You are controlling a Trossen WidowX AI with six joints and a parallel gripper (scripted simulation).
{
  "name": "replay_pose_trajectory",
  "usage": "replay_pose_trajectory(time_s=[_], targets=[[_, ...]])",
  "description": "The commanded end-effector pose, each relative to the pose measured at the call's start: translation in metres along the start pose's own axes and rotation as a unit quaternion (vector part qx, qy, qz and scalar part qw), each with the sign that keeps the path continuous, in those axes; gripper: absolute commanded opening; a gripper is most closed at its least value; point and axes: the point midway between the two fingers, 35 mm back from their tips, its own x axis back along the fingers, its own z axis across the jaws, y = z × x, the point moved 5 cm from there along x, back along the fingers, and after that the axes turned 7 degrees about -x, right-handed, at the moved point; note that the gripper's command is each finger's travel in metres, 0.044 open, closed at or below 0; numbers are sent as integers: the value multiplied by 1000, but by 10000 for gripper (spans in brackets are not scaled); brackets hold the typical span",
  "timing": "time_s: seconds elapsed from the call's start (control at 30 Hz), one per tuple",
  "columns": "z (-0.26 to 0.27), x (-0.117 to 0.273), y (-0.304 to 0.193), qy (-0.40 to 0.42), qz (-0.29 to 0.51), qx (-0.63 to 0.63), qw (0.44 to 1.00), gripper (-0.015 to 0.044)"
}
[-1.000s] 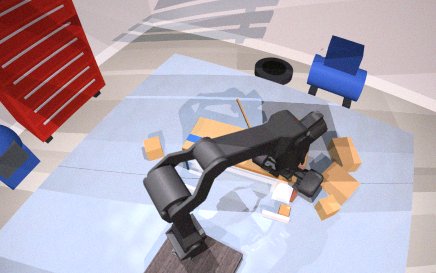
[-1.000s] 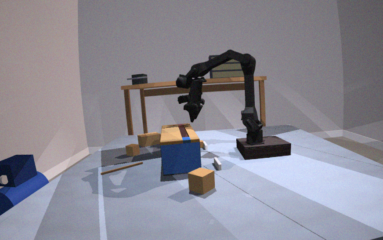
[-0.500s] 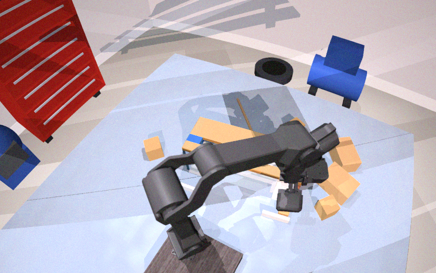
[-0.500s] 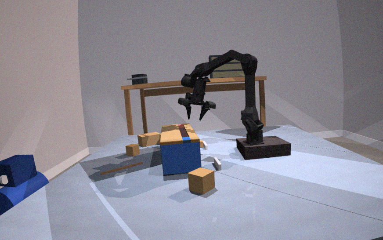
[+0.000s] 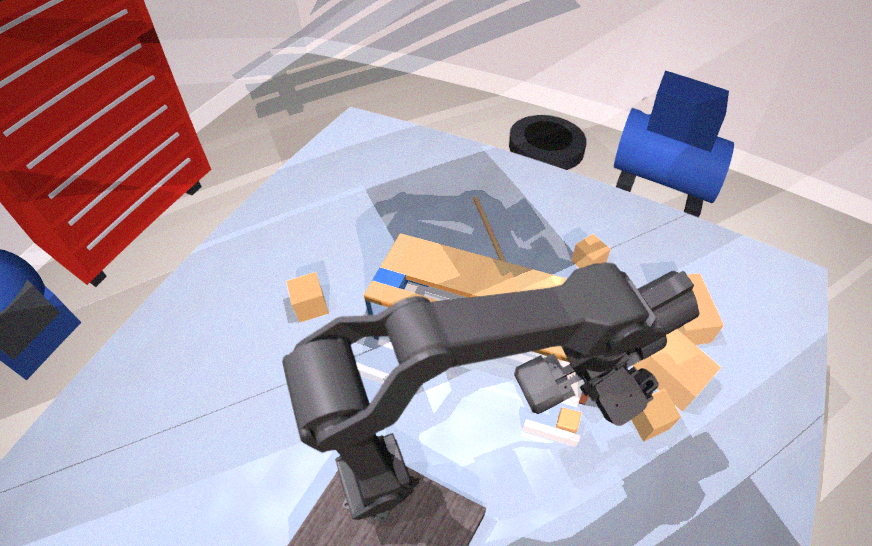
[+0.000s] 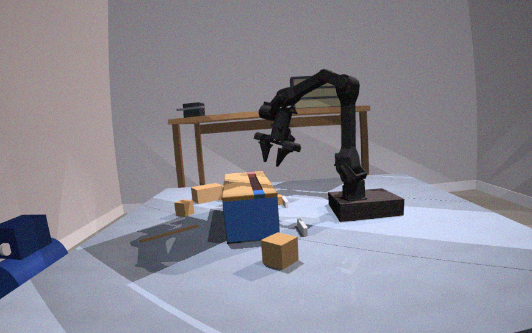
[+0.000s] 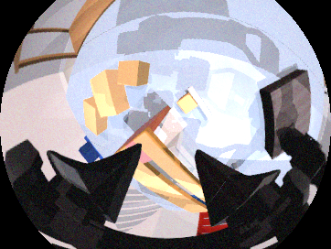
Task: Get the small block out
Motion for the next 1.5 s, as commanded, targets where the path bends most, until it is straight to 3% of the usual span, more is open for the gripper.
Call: replay_pose_trajectory(time_s=[0.0, 0.5, 0.77, 1.47], targets=[[3, 7, 14, -3, 50, -368, 928, 285], [3, 4, 14, -3, 50, -368, 928, 285], [-20, -80, 35, -3, 49, -368, 928, 285], [-24, -106, 42, -3, 49, -368, 928, 285]])
